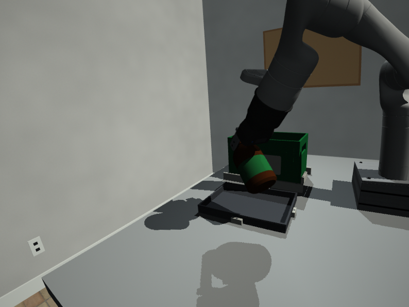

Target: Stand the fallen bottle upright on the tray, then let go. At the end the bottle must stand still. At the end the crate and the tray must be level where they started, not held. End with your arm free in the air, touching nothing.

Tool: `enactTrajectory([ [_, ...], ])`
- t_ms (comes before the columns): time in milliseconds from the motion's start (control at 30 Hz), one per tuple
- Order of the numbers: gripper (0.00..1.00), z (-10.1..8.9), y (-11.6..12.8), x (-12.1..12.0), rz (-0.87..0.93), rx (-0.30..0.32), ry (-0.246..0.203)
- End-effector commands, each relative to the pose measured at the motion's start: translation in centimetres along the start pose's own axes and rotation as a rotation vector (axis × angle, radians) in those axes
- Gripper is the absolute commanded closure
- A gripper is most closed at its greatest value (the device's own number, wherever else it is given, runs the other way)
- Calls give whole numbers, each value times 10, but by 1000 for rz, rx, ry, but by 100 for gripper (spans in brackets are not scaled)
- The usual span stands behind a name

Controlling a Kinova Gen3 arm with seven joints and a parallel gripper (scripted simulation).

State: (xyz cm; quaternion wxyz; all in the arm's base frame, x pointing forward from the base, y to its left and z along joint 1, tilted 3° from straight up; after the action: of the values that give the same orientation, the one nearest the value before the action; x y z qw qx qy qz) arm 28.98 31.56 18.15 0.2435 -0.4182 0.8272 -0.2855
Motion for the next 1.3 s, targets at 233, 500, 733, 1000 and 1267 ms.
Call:
enactTrajectory([
  [233, 100, 0, 5, 1, -4, 36, -8],
  [500, 100, 0, 10, 2, -4, 91, -21],
  [733, 100, 0, 12, 3, -4, 122, -31],
  [1000, 100, -1, 15, 3, -4, 149, -42],
  [1267, 100, -1, 15, 3, -4, 153, -43],
])
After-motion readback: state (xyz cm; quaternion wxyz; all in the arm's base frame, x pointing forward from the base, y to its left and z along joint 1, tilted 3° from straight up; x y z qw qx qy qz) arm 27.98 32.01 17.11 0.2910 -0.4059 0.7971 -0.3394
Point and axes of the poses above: the point where the finger pads meet when closed, its own z axis out along the fingers, its own x axis across the jaws, y = z × x, the point moved 8 cm from there along -z, back along the fingers, and after that the axes turned 14 degrees about z, right-handed, at the moved point
